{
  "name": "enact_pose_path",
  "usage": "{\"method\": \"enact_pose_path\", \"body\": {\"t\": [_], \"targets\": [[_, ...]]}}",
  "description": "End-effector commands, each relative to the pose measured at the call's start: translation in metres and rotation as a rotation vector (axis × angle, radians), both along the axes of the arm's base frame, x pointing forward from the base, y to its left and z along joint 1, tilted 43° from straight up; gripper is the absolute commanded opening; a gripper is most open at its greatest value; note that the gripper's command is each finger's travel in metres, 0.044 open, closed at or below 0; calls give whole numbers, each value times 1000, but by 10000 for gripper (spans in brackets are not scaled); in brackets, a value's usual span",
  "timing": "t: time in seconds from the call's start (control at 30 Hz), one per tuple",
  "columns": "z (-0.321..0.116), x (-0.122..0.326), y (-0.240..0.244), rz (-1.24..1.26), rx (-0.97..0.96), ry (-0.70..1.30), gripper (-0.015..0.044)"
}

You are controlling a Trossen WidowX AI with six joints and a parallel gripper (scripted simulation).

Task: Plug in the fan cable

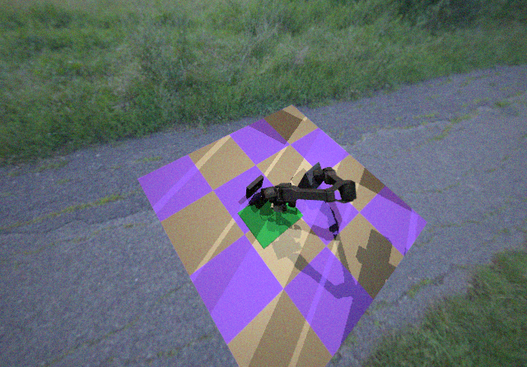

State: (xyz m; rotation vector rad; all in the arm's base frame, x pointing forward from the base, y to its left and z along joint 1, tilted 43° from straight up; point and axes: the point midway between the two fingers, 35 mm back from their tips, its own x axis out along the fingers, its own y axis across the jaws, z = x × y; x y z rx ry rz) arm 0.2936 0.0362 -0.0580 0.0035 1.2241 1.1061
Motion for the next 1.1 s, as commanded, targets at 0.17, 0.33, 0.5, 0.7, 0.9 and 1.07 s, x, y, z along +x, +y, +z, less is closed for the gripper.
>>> {"method": "enact_pose_path", "body": {"t": [0.17,0.33,0.5,0.7,0.9,1.07], "targets": [[-10,-1,-11,-15,0,11,0],[-10,-1,-11,-15,0,11,0],[-7,4,-11,-12,1,8,0],[-7,4,-11,-12,1,8,0],[-6,5,-9,-12,1,7,0],[-6,6,-9,-15,1,10,0]]}}
